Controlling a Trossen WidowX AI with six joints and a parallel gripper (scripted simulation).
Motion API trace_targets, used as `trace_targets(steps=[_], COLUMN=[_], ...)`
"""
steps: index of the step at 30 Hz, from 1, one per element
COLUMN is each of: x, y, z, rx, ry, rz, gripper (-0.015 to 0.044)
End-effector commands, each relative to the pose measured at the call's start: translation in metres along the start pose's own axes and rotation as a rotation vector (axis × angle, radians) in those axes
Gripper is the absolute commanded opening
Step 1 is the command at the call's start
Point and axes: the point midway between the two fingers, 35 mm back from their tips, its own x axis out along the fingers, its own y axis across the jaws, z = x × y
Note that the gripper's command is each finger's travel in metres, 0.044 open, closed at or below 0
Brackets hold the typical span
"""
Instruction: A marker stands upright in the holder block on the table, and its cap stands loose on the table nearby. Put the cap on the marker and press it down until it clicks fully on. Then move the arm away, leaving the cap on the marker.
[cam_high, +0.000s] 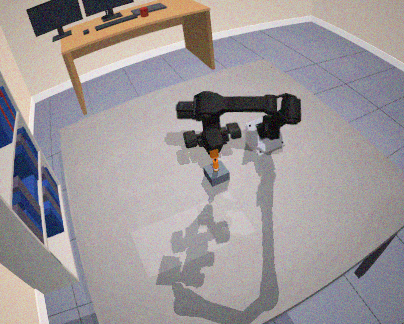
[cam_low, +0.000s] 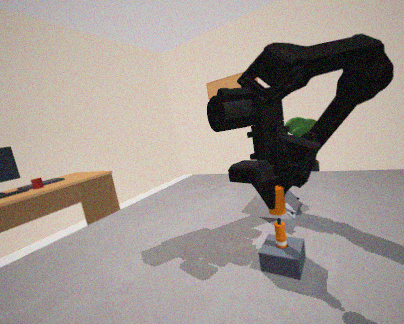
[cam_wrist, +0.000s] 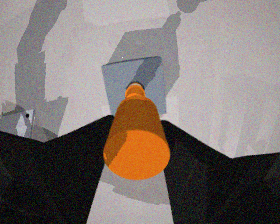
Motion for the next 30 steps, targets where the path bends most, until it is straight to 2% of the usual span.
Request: trace_targets(steps=[1, 30], x=[0.005, 0.051], y=[0.002, 0.002], z=[0.000, 0.000], rx=[0.005, 0.004], ry=[0.000, -0.002], rz=[0.006, 0.005], gripper=[0.0000, 0.0000])
